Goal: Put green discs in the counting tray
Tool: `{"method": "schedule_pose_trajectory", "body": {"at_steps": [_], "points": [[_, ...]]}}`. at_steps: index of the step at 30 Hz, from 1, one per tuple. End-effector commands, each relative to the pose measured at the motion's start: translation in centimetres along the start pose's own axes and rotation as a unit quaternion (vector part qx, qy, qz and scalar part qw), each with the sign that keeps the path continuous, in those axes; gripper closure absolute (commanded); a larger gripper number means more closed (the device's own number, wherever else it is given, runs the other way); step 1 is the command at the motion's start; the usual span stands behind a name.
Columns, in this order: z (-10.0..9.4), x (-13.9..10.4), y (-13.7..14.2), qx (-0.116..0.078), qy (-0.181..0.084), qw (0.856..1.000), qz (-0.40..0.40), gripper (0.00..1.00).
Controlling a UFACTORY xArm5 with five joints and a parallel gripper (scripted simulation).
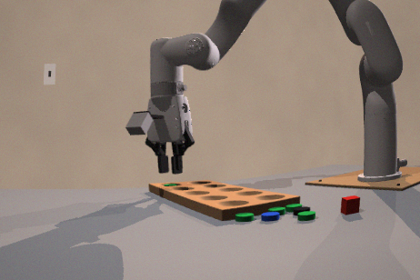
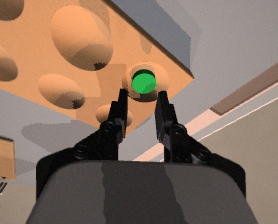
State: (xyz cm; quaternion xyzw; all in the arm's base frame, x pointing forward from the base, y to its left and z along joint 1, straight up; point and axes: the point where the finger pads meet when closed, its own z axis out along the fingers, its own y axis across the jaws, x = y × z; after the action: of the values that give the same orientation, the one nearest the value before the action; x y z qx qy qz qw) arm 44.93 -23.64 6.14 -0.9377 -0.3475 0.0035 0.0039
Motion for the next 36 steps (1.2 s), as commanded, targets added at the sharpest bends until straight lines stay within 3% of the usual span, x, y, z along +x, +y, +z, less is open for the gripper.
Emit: {"method": "schedule_pose_trajectory", "body": {"at_steps": [1,4,8,9,36], "points": [[-4.4,0.1,0.2,-0.004,0.002,1.000,0.000,0.67],[-6.9,0.1,0.3,-0.004,0.002,1.000,0.000,0.67],[-7.2,0.1,0.3,-0.004,0.002,1.000,0.000,0.67],[-7.2,0.1,0.3,-0.004,0.002,1.000,0.000,0.53],[-7.2,0.1,0.3,-0.004,0.002,1.000,0.000,0.53]]}}
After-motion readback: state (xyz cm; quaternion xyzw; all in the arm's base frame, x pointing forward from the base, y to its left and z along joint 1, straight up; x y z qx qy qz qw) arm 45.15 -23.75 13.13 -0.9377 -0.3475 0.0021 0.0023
